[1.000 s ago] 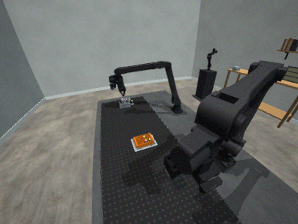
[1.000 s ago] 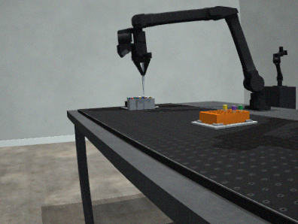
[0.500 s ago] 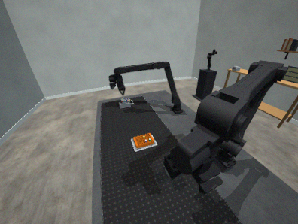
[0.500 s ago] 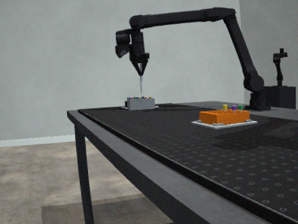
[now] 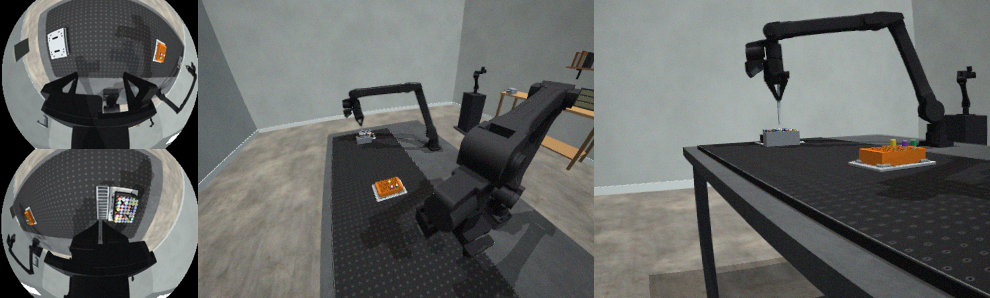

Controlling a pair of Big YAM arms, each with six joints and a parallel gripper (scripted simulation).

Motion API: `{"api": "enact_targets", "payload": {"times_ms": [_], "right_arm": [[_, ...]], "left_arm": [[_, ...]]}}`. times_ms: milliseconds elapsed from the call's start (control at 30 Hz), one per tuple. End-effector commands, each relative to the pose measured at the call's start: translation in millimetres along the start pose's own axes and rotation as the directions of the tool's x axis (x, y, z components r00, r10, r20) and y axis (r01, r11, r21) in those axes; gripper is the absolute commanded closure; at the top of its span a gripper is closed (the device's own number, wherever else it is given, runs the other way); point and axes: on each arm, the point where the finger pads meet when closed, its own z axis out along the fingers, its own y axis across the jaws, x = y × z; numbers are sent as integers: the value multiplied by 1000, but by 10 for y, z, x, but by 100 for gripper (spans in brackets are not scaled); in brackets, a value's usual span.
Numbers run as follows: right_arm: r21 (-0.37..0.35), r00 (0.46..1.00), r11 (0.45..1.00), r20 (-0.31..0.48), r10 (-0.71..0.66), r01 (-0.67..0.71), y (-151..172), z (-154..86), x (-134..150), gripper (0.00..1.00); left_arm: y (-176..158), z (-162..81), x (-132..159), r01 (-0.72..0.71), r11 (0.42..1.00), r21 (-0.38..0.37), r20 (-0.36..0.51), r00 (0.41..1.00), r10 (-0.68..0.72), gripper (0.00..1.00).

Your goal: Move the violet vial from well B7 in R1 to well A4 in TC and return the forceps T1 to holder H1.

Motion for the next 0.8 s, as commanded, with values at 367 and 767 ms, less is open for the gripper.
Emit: {"api": "enact_targets", "payload": {"times_ms": [367,767], "right_arm": [[29,998,999,55,-22,21,-106,-289,-160,93],[26,999,1000,51,-12,11,-78,-289,-104,93]], "left_arm": [[-44,83,9,-19,1000,10,-26,999,20,0],[-44,83,9,-19,1000,10,-26,999,20,0]]}}
